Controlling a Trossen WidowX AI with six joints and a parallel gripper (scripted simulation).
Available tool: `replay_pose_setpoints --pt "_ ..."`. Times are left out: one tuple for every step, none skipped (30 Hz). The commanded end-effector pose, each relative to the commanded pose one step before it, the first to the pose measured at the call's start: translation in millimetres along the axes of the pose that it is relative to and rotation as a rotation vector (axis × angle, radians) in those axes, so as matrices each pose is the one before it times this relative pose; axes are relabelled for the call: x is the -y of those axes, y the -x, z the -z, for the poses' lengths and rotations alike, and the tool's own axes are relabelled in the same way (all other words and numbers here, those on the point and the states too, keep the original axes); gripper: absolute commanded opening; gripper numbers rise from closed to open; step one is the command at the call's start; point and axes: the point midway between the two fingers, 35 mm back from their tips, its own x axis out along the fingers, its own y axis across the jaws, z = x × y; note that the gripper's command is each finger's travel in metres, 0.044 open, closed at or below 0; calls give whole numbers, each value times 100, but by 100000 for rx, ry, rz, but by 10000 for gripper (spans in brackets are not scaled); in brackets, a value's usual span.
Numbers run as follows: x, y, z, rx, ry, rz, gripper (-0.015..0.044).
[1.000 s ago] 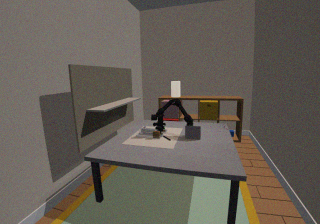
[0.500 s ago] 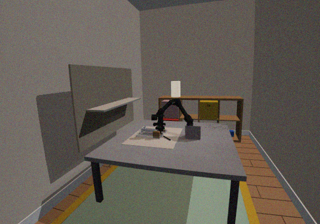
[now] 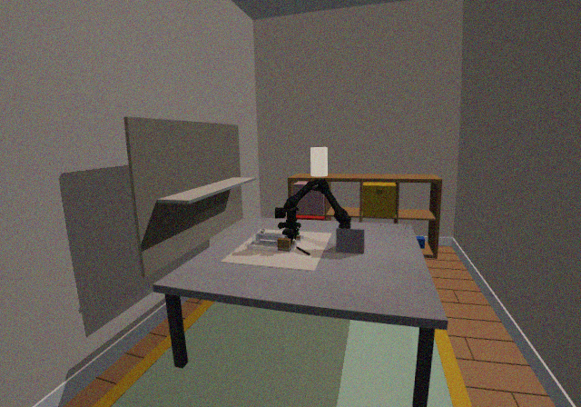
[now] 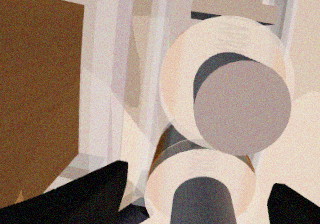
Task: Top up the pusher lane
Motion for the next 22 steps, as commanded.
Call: replay_pose_setpoints --pt "-10 1133 -141 372 -620 -324 285" --pt "-1 281 4 -2 -1 -4 285" --pt "0 187 4 -1 -1 -1 285" --pt "0 66 2 -1 0 0 285" --pt "0 0 0 0 0 0 285" --pt "0 0 0 0 0 0 285" --pt "-5 5 56 -2 3 -4 285" --pt "-10 9 113 -3 5 -7 285" --pt "-14 12 164 -5 7 -10 285" --pt "-18 16 217 -7 10 -13 285" --pt "-21 18 271 -8 12 -15 285" --pt "-23 19 320 -10 14 -16 285" --pt "-22 18 344 -11 14 -16 285" --pt "-20 16 349 -12 14 -14 285" --pt "-18 14 351 -12 14 -12 285" --pt "-15 11 352 -12 14 -10 285" --pt "-13 9 354 -12 14 -9 285" --pt "-11 6 355 -13 13 -7 285" --pt "-8 3 356 -13 13 -5 285" --pt "-6 1 357 -13 13 -3 285" --pt "-4 -2 358 -13 13 -1 285" --pt "-1 -4 360 -13 12 1 285"
